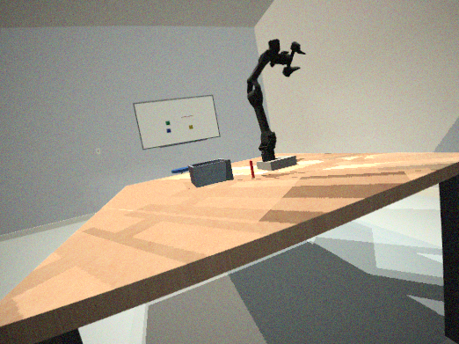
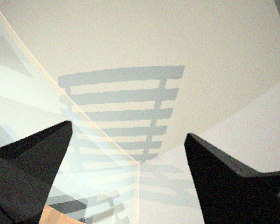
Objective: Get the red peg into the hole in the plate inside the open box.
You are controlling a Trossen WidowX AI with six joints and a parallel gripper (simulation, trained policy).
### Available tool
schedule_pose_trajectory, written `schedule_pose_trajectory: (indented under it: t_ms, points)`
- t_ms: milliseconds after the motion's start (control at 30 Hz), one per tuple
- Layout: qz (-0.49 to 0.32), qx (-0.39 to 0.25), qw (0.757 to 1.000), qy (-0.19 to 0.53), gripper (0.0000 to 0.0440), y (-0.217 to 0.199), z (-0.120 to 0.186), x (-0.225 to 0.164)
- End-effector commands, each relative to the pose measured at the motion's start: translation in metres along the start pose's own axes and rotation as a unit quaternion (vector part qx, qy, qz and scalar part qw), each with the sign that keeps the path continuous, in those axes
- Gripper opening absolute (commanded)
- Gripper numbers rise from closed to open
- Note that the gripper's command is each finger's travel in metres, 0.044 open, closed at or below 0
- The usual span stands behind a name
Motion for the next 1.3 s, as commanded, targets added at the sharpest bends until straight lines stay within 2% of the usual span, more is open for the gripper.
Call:
schedule_pose_trajectory:
  t_ms: [0,100,333,567,867,1267]
  points:
    - [0.003,0.007,1.0,0.003,0.0416,0.004,-0.002,-0.001]
    - [0.009,0.042,0.999,0.016,0.044,0.021,-0.007,-0.003]
    - [0.007,0.157,0.987,0.041,0.044,0.088,-0.017,0.004]
    - [0.015,0.265,0.961,0.073,0.044,0.163,-0.006,0.01]
    - [0.045,0.371,0.921,0.111,0.044,0.25,0.039,0.011]
    - [0.108,0.459,0.871,0.14,0.044,0.33,0.131,-0.006]
Point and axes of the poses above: the point midway between the two fingers, 35 mm back from their tips, its own z axis back along the fingers, its own y axis across the jaws, x = y × z, the point moved 9 cm from there along z, back along the fingers, and after that the axes turned 3 degrees about -z, right-handed, at the moved point
